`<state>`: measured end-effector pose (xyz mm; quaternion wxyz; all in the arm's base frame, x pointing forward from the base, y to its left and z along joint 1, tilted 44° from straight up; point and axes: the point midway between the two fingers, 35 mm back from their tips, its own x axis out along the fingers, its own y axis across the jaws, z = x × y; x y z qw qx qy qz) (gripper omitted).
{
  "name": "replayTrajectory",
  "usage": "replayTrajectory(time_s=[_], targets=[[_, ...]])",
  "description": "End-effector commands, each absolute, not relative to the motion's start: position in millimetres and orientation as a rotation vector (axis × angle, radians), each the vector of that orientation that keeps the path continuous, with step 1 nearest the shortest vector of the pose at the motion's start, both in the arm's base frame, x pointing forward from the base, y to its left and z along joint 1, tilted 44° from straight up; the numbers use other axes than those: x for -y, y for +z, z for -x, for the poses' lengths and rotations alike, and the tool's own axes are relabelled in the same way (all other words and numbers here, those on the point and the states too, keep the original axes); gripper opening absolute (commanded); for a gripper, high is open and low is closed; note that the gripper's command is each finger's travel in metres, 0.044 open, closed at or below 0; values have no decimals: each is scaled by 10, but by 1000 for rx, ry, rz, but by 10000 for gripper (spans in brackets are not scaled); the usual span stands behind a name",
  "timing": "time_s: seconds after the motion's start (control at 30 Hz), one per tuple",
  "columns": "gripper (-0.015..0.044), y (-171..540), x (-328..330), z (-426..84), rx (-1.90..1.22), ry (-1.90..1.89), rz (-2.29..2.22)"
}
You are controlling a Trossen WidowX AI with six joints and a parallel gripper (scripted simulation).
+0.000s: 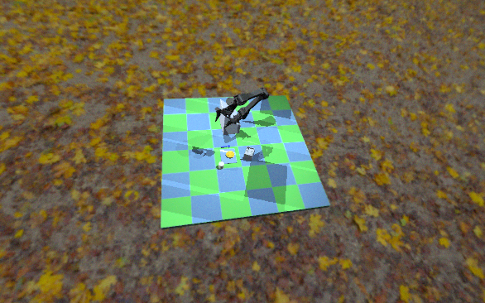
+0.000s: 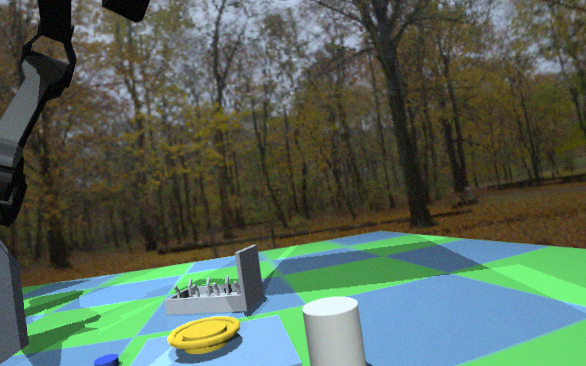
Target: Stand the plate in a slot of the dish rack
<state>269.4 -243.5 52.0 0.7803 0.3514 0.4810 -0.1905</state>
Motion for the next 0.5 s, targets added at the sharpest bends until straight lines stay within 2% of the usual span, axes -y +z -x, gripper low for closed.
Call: replayTrajectory(time_s=[0.0, 0.47], targets=[[400, 433, 2298, -2802, -1108, -315, -719], [400, 114, 1618, -3028, -1365, 110, -602]])
